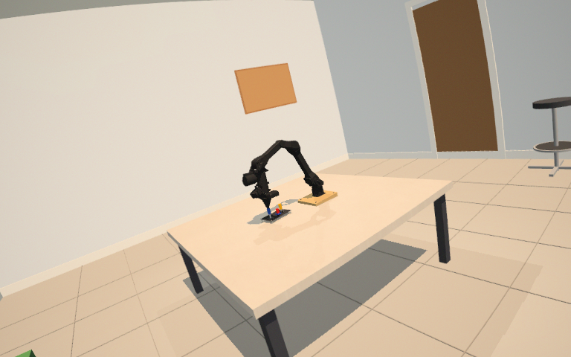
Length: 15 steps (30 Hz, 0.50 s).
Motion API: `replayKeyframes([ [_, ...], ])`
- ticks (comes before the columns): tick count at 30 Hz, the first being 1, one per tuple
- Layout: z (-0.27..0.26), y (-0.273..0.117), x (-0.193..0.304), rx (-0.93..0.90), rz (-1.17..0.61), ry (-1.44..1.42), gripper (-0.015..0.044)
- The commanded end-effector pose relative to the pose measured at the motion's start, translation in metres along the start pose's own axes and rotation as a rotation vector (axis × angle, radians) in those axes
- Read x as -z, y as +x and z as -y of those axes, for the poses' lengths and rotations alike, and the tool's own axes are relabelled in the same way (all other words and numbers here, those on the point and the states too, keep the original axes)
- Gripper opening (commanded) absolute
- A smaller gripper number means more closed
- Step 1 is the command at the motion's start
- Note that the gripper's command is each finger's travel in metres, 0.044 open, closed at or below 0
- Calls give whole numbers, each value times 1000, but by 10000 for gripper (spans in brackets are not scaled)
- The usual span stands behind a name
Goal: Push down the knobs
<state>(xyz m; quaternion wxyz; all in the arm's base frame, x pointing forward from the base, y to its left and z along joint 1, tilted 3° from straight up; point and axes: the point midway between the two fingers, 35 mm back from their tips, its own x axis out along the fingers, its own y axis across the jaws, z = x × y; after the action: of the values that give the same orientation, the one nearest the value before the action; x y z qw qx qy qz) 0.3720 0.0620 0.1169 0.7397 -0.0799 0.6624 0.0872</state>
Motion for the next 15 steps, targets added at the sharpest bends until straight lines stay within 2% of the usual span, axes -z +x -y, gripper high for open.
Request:
replayKeyframes([
  [1,-1,20,-1,-6,-22,5,0],
  [15,-1,25,-1,-6,-22,5,0],
])
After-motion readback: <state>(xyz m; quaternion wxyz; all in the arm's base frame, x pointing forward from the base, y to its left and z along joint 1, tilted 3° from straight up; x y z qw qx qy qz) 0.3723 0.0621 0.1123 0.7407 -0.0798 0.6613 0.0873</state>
